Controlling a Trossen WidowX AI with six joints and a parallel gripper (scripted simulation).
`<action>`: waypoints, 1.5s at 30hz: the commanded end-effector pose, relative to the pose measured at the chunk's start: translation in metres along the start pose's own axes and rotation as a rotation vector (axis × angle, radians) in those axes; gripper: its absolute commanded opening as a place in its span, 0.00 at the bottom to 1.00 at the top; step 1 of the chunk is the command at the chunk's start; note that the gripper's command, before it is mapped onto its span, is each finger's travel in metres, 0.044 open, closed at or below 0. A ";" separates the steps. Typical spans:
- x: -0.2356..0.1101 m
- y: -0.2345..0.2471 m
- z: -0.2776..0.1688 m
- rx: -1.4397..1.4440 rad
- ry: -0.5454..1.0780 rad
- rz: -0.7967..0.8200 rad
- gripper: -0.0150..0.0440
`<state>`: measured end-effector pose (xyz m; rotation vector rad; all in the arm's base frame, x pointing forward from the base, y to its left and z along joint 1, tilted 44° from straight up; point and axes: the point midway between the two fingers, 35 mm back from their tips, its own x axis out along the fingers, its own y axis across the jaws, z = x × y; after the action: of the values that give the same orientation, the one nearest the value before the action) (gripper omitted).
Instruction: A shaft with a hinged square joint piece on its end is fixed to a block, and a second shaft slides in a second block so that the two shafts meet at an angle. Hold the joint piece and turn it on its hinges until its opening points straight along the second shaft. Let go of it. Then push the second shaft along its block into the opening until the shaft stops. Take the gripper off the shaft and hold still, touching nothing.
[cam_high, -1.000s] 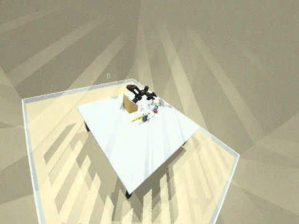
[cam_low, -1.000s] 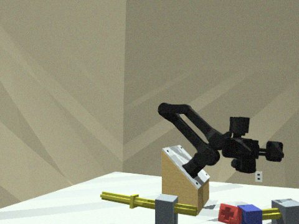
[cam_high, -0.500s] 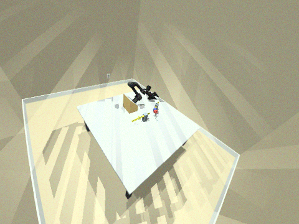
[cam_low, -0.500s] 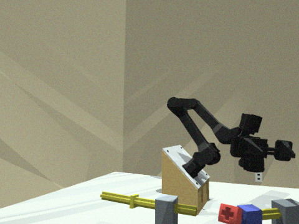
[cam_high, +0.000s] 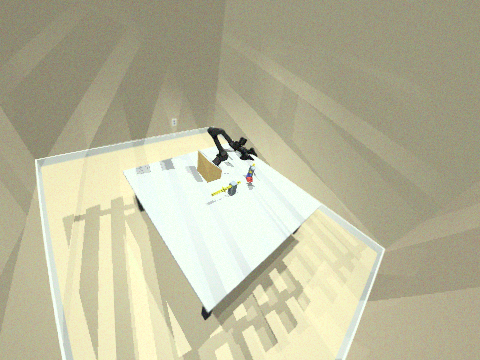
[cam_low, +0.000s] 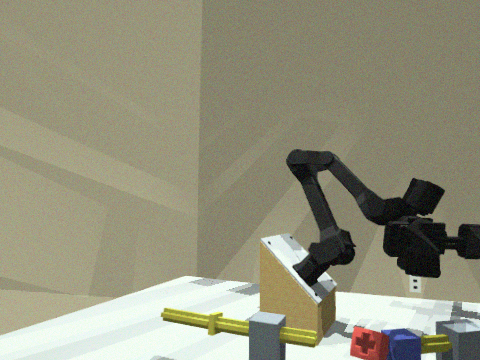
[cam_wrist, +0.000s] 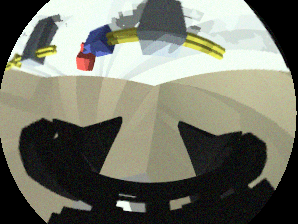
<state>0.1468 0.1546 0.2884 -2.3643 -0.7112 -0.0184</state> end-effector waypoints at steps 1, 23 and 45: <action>0.008 -0.003 0.000 0.019 -0.025 0.010 1.00; 0.050 -0.002 0.010 0.184 -0.199 0.144 1.00; 0.087 0.023 0.024 0.453 -0.353 0.393 1.00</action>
<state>0.2224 0.1947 0.2745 -2.0745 -0.3830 0.6307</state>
